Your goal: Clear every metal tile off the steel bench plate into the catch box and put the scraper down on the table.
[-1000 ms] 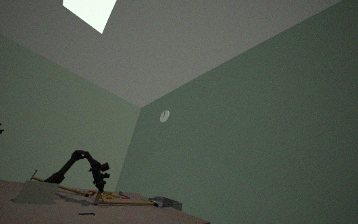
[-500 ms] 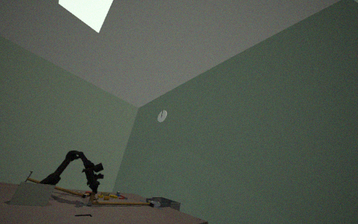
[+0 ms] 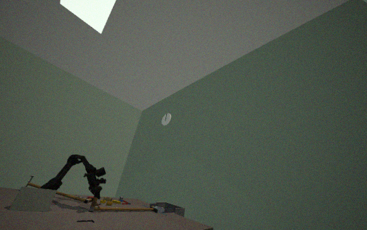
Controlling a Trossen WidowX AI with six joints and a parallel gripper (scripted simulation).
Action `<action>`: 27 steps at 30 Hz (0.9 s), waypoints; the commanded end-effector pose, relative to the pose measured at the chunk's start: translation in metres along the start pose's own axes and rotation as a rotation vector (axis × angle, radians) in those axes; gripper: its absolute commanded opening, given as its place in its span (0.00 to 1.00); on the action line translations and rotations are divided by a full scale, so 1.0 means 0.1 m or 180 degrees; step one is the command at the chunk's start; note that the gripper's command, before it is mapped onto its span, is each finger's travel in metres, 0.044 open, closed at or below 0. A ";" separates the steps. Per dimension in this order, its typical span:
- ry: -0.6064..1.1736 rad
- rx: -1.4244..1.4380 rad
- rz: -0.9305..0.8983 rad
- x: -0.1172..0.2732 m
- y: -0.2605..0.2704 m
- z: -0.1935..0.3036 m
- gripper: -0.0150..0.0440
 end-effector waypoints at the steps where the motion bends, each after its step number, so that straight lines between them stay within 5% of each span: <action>1: -0.0001 0.0001 0.0006 0.04 0.00 -0.01 0.92; 3: 0.0001 0.0001 0.0008 0.09 -0.01 -0.01 1.00; 27: -0.0050 -0.0010 -0.0016 0.62 0.01 -0.01 1.00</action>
Point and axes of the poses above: the point midway between the two fingers, 35 mm back from their tips, its own x axis back along the fingers, its own y axis across the jaws, z = x × y, the point moved 10 cm from there along x, back along the fingers, and after that the axes turned 10 degrees about -x, right-handed, at the moved point
